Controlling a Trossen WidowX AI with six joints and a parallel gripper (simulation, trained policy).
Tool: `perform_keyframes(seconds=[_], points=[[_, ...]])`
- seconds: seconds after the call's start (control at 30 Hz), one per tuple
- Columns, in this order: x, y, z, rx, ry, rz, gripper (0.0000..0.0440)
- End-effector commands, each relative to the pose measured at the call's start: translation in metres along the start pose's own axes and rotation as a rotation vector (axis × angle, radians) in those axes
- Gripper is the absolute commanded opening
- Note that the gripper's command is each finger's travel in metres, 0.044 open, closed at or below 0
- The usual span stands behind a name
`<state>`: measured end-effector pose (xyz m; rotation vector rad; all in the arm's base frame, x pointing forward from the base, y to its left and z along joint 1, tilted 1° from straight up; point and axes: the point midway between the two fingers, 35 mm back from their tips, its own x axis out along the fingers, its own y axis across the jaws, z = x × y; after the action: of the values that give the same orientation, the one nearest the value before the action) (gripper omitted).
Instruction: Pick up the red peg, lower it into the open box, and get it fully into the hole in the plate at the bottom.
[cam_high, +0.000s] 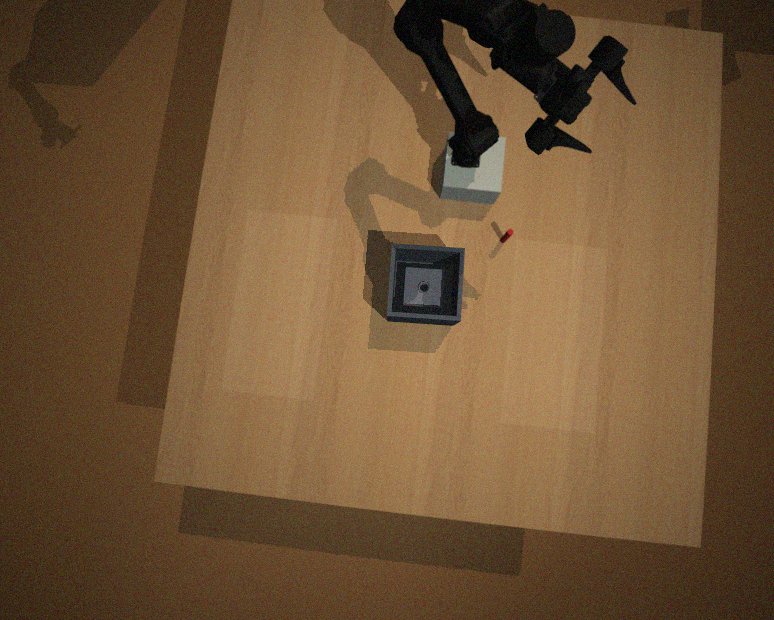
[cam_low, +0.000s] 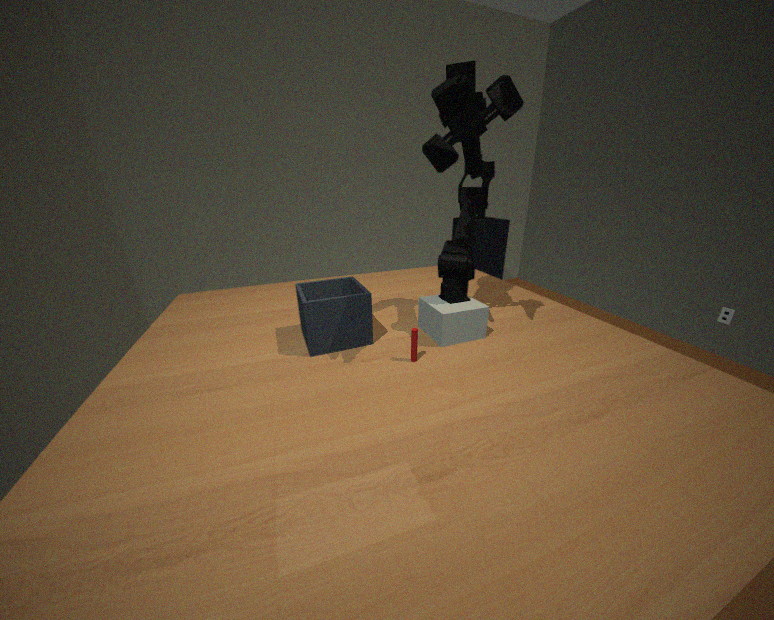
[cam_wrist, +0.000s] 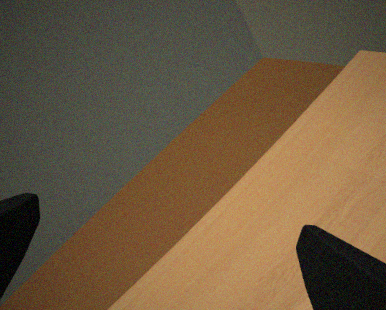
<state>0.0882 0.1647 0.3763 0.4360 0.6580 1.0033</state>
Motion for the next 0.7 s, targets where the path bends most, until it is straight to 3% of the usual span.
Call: perform_keyframes(seconds=[0.0, 0.67], points=[[0.012, -0.019, 0.001, 0.121, 0.016, -0.088, 0.044], [0.052, -0.113, -0.015, 0.713, 0.049, -0.461, 0.044]])
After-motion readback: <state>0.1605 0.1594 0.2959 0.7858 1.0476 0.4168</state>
